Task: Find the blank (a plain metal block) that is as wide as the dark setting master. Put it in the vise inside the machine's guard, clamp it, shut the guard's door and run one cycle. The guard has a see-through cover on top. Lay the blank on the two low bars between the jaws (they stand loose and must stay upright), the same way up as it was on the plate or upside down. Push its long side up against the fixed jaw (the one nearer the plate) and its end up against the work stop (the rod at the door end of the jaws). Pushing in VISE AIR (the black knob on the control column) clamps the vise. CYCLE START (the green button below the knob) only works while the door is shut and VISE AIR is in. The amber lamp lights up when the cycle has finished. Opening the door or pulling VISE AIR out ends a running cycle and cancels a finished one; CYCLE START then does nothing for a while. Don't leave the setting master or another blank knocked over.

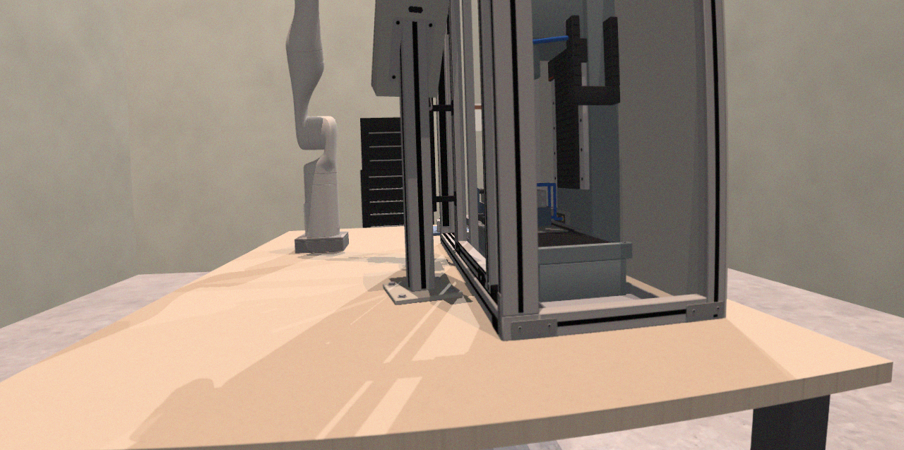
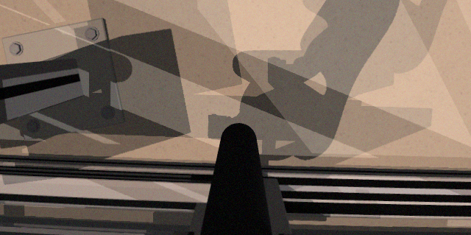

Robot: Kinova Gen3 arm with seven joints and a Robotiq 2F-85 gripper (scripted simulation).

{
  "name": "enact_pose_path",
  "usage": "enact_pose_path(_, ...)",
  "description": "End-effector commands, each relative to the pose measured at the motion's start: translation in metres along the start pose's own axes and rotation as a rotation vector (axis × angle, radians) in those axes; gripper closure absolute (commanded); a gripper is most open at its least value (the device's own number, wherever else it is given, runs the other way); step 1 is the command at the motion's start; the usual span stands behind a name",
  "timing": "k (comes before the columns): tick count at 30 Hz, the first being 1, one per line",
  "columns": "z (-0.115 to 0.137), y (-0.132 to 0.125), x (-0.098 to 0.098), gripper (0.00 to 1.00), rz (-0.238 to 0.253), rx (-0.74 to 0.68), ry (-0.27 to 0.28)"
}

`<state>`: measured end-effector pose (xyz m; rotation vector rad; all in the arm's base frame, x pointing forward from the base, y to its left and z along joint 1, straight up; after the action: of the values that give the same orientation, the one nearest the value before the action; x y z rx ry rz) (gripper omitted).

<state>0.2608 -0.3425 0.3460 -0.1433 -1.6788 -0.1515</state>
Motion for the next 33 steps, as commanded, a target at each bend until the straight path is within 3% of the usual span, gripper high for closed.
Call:
enact_pose_path(1,0.0,0.0,0.001,0.61,0.001,0.0,-0.001)
enact_pose_path(33,0.003,0.013,0.0,0.61,0.003,-0.001,0.007)
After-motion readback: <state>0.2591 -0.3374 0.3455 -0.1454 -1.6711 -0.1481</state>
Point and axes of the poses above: the point where the finger pads meet when closed, its own x axis back along the fingers, its own y axis across the jaws, z = x × y, the point moved 4 cm from there along x, back along the fingers, and after that the axes turned 9 degrees about -x, right-handed, at the moved point
